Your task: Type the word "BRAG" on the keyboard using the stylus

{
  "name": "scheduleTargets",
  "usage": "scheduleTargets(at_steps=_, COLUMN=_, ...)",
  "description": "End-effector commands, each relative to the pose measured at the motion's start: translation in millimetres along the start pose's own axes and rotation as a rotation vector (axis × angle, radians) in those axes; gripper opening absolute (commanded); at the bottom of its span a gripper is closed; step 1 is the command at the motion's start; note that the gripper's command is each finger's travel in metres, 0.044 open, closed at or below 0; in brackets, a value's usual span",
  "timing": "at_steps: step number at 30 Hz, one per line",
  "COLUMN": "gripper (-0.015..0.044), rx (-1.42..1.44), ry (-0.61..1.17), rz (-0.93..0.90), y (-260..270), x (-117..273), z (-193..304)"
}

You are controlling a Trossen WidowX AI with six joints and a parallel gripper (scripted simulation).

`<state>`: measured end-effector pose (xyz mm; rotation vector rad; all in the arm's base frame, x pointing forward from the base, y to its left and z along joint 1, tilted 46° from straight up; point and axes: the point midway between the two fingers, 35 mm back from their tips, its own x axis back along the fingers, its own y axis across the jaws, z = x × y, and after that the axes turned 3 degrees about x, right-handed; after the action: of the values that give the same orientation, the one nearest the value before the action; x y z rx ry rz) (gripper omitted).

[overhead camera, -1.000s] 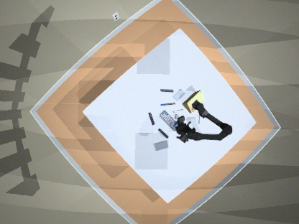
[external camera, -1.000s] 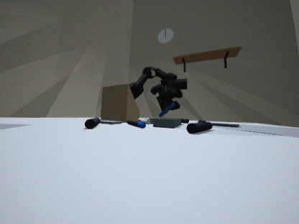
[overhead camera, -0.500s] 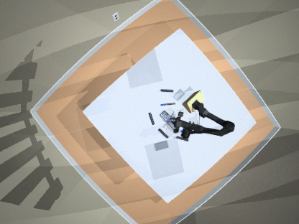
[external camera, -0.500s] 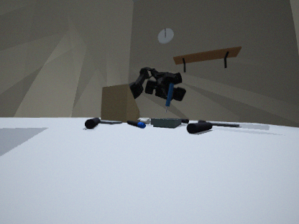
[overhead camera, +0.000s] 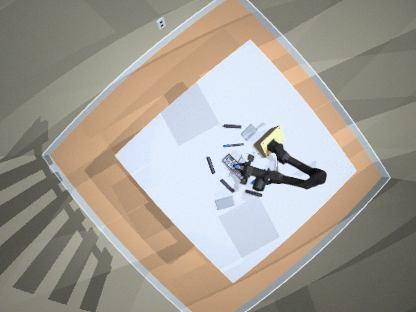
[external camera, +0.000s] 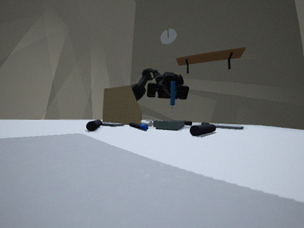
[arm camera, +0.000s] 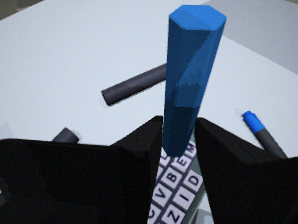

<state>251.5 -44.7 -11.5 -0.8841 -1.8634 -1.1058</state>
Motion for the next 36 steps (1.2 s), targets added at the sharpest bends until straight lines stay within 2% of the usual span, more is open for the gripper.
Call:
scheduleTargets(at_steps=1, gripper=0.0, rx=-0.004, ry=0.001, rz=0.006, y=-1.6, x=-6.8, z=12.0)
scheduleTargets(at_steps=8, gripper=0.0, rx=-0.004, ry=0.001, rz=0.006, y=-1.5, x=-13.1, z=24.5)
scheduleTargets(at_steps=11, gripper=0.0079, rx=-0.004, ry=0.001, rz=0.006, y=-1.5, x=-14.0, z=25.5)
scheduleTargets(at_steps=36, gripper=0.0081, rx=-0.005, ry=0.002, rz=0.006, y=-1.1, x=-21.6, z=38.0)
